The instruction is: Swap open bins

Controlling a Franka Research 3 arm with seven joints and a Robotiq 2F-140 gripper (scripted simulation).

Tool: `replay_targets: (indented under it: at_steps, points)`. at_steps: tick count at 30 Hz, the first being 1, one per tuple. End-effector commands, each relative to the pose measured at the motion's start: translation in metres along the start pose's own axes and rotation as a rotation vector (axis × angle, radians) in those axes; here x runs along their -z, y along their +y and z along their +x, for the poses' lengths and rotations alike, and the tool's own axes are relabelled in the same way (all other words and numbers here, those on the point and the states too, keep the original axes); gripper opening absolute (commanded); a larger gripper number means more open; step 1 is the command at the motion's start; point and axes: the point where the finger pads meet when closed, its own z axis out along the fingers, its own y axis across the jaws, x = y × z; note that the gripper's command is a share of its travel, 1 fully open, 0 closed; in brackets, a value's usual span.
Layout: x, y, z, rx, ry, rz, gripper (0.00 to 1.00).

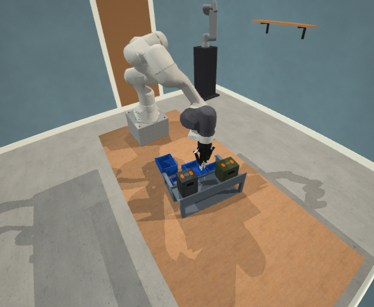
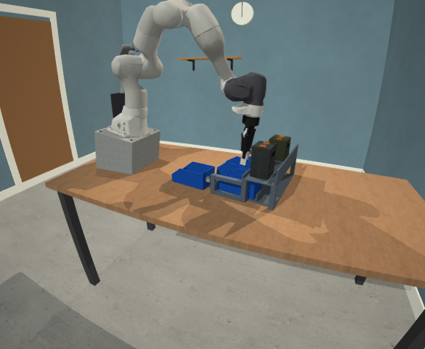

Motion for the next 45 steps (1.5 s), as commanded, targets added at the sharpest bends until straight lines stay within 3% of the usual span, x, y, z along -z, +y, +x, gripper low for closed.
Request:
replay_targets:
  at_steps: [1,45]
  points:
    - [0.0005,0.0007,-0.0005,0.000,-0.004,0.001,0.06]
    - [0.0102,0.0007,0.0006,0.000,-0.004,0.001,0.06]
